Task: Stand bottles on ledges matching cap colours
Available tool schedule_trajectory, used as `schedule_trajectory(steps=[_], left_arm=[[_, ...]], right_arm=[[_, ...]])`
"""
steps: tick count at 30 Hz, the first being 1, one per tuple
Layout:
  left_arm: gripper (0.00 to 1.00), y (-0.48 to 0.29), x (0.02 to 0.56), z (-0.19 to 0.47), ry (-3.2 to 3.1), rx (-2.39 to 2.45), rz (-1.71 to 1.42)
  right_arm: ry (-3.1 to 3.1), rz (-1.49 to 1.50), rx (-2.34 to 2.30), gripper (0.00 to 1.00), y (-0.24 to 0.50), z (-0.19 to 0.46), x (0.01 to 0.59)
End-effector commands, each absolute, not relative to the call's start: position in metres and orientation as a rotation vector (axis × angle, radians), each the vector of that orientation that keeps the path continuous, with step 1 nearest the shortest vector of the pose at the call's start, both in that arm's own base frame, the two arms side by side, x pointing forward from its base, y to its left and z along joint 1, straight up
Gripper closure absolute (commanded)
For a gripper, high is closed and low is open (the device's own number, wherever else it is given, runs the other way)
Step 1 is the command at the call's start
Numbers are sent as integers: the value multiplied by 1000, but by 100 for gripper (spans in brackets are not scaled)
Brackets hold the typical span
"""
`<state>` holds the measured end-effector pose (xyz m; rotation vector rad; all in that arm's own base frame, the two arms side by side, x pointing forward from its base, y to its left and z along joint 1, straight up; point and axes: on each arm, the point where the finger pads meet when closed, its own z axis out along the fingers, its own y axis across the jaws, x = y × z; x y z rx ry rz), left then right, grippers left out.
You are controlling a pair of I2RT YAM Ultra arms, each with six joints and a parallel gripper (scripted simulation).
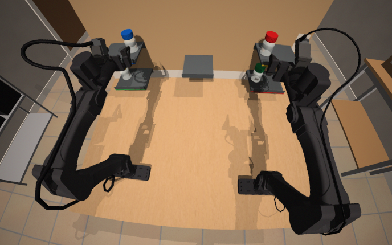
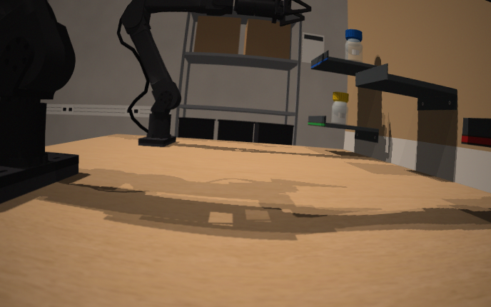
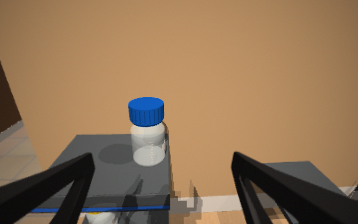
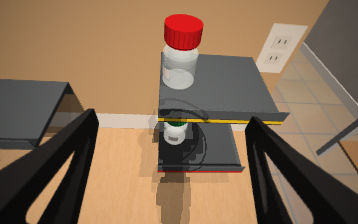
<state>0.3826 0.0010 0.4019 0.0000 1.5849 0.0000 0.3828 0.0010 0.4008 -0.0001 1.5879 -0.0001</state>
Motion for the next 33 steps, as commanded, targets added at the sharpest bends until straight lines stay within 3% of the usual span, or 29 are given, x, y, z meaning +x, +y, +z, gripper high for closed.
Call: schedule_trajectory(steps=[1, 20, 33], left_arm=[[0, 1, 382, 407, 1571, 0, 0], [0, 1, 381, 401, 1602, 2, 2], [0, 23, 340, 410, 1847, -20, 60]], right_arm=[[1571, 0, 0, 0, 1, 407, 382], [1533, 33, -1, 0, 4, 416, 382], [1391, 90, 48, 0, -12, 457, 396]])
